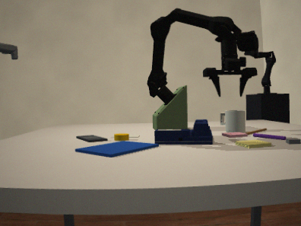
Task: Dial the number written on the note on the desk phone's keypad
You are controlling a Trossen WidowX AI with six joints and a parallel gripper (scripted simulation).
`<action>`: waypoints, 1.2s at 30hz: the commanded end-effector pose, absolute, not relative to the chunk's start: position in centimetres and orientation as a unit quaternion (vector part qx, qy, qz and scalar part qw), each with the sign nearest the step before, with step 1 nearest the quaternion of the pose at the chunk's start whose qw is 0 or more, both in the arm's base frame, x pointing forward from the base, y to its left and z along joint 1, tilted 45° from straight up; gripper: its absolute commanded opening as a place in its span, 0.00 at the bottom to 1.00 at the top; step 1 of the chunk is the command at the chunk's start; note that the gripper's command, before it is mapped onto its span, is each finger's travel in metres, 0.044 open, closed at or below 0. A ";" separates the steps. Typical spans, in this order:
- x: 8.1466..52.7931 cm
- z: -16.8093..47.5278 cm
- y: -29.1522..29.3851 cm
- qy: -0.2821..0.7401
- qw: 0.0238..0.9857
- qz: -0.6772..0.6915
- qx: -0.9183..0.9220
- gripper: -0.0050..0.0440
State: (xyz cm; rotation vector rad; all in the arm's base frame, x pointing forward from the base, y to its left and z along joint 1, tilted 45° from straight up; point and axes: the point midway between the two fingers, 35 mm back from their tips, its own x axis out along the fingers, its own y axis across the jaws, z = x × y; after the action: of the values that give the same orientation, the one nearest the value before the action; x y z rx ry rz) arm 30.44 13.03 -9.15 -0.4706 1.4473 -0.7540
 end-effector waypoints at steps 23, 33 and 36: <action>30.4 -0.1 4.8 0.721 0.512 -0.024 -0.467 0.10; 29.3 2.3 2.0 0.716 0.433 0.085 -0.541 0.10; 28.9 2.9 1.2 0.711 0.405 0.120 -0.562 0.10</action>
State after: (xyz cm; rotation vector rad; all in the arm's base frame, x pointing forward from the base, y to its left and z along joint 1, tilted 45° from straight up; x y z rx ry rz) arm 29.53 2.47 1.92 -1.3276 1.7967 0.1683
